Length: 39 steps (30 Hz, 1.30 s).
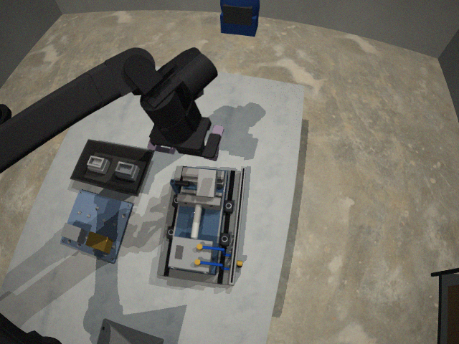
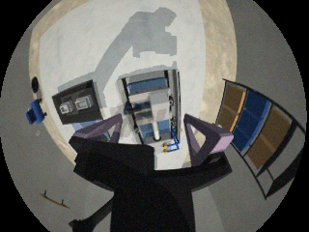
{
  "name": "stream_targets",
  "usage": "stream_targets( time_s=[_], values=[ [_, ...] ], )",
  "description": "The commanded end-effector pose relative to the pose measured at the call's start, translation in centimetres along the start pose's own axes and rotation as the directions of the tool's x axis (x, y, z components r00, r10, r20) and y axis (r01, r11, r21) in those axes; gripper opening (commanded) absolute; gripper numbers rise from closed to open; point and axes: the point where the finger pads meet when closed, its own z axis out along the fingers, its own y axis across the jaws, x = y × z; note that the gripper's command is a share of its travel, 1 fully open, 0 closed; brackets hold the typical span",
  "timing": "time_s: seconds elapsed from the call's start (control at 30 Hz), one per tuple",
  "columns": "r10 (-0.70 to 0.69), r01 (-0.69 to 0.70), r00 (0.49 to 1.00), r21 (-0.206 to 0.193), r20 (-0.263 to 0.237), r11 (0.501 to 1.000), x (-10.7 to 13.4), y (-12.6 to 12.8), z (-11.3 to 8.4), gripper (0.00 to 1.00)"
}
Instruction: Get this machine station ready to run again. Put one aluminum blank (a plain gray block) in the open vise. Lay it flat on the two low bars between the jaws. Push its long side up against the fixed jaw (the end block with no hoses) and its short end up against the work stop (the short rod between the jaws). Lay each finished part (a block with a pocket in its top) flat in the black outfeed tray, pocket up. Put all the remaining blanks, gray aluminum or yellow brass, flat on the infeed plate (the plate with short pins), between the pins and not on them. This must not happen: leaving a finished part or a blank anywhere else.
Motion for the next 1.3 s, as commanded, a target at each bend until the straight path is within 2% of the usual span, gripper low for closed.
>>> stream_targets(
  time_s=[0.0, 0.07, 0.17, 0.37, 0.57, 0.6, 1.27],
  values=[
    [-0.103, 0.102, 0.995, -0.038, -0.018, 0.994, -0.1, -1.9, -0.9, 1.0],
    [-0.126, 0.123, 0.992, -0.081, -0.029, 0.989, 0.6, -2.7, -0.7, 1.0],
    [-0.147, 0.141, 0.989, -0.123, -0.035, 0.982, 1.2, -3.5, -0.5, 1.0],
    [-0.172, 0.163, 0.984, -0.145, -0.048, 0.976, 1.2, -3.0, 0.2, 1.0],
    [-0.19, 0.182, 0.981, -0.14, -0.048, 0.973, 1.0, -1.9, 0.0, 1.0],
    [-0.189, 0.181, 0.981, -0.142, -0.051, 0.973, 1.1, -1.8, 0.1, 0.0],
    [-0.174, 0.162, 0.982, -0.152, -0.069, 0.975, 2.0, -1.5, 0.9, 0.0]
  ],
)
